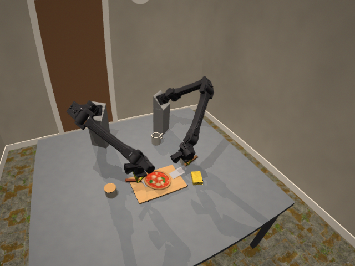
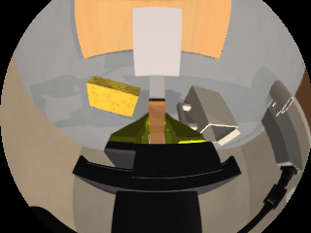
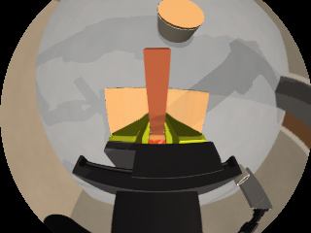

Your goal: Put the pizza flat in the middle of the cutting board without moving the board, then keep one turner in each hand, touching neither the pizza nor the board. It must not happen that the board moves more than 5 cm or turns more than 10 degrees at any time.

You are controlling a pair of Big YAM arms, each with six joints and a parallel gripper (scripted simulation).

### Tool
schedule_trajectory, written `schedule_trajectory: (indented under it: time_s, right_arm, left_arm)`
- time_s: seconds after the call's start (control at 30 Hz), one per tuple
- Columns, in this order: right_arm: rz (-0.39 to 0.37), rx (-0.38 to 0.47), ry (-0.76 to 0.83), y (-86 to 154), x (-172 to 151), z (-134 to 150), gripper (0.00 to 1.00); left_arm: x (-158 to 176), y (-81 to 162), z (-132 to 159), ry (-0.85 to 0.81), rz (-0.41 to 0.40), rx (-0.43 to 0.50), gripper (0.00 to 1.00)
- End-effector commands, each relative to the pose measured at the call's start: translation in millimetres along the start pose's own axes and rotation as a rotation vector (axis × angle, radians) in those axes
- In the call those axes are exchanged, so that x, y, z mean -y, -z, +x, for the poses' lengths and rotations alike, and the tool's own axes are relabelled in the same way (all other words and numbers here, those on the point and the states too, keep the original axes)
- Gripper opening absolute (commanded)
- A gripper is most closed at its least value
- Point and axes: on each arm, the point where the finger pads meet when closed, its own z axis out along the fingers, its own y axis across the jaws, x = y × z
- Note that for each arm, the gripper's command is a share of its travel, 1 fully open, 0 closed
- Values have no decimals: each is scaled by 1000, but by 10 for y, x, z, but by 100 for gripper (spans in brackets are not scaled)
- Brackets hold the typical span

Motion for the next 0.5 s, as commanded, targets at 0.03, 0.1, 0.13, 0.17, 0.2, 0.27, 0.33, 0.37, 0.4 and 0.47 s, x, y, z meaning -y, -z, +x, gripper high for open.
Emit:
schedule_trajectory:
  time_s: [0.03,0.1,0.13,0.17,0.2,0.27,0.33,0.37,0.4,0.47]
  right_arm:
    - [-40,-11,-44,217,-205,-120,6]
    - [-29,-24,6,216,-93,81,6]
    - [-36,-17,-21,191,-160,-131,6]
    - [-26,-9,-28,114,-158,-216,6]
    - [-26,-8,-30,109,-164,-242,6]
    - [-29,-8,-27,97,-194,-302,6]
    - [-27,-8,-30,87,-182,-325,6]
    - [-27,-7,-30,84,-178,-339,6]
    - [-27,-7,-31,84,-183,-355,6]
    - [-30,-1,-39,82,-190,-402,6]
  left_arm:
    - [-52,123,-129,-23,-17,20,6]
    - [-44,123,-126,-23,-17,19,6]
    - [-44,123,-126,-22,-17,19,6]
    - [-44,123,-126,-22,-17,19,6]
    - [-43,123,-127,-23,-17,19,6]
    - [-42,122,-127,-23,-16,19,6]
    - [-42,122,-127,-24,-16,19,6]
    - [-41,122,-128,-24,-16,19,6]
    - [-40,122,-128,-24,-16,19,6]
    - [-40,122,-128,-24,-16,19,6]
